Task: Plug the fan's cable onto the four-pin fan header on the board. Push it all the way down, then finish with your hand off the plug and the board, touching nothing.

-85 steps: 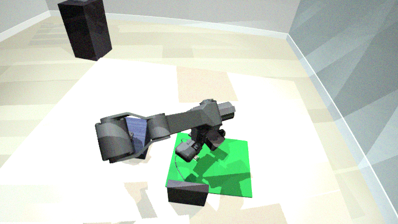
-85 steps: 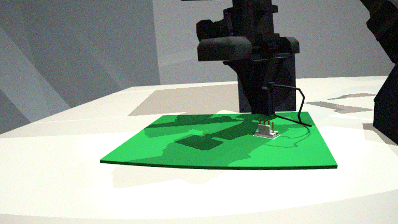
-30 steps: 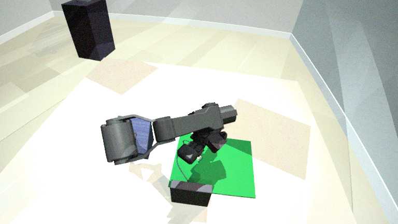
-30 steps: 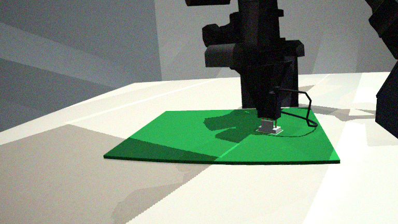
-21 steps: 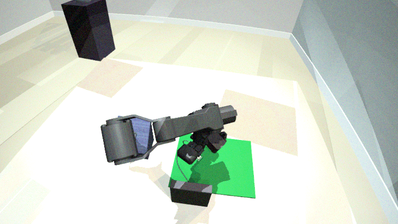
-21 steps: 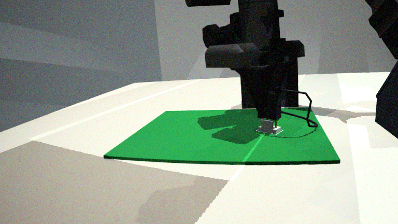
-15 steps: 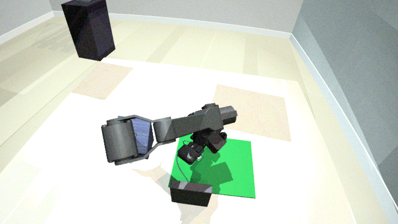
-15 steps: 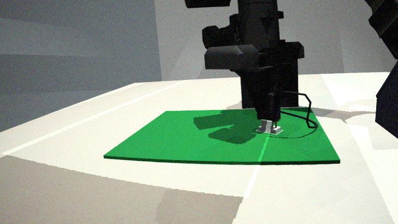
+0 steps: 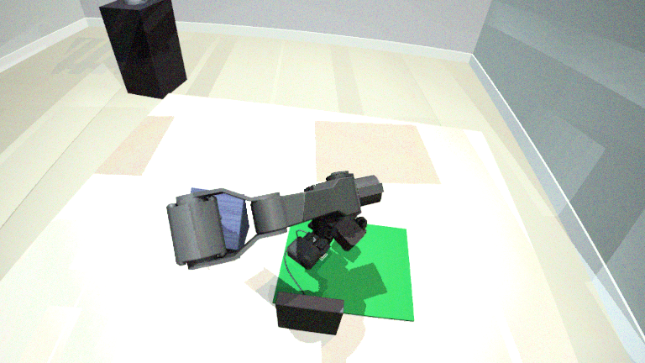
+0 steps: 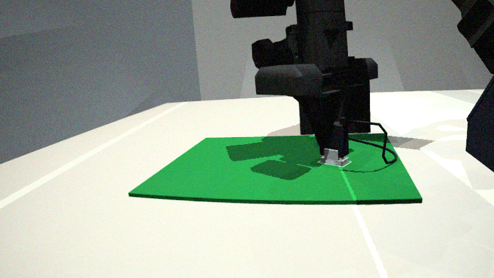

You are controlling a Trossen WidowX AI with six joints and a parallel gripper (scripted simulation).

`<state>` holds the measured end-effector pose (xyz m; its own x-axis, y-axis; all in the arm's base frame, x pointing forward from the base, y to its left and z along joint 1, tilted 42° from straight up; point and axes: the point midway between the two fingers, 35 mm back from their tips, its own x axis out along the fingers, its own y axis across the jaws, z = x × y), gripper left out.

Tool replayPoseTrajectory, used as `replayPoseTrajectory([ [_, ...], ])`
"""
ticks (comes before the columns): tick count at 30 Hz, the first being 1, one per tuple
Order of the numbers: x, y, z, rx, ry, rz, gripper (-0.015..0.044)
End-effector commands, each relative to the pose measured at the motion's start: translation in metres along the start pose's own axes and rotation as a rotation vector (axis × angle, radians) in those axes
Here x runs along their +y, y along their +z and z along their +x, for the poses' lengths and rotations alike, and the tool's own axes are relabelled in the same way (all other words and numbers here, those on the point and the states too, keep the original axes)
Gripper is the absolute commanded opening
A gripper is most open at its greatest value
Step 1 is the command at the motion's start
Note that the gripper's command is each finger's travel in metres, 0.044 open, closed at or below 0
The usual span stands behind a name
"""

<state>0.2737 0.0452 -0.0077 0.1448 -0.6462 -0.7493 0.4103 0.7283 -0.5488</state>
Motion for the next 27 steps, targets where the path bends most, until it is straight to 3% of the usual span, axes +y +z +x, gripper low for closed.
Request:
replayPoseTrajectory([
  [1, 0.000, 0.000, 0.004, -0.001, -0.002, -0.001, 0.0000],
  [6, -0.001, 0.000, 0.007, -0.001, -0.003, -0.001, 0.0000],
  [16, 0.000, 0.000, 0.004, -0.001, 0.000, 0.001, 0.0260],
  [19, 0.000, 0.000, 0.001, -0.001, 0.000, 0.000, 0.0260],
  [23, 0.001, 0.000, -0.048, 0.001, 0.000, -0.002, 0.0260],
  [27, 0.000, 0.000, -0.051, 0.001, -0.001, -0.002, 0.0260],
])
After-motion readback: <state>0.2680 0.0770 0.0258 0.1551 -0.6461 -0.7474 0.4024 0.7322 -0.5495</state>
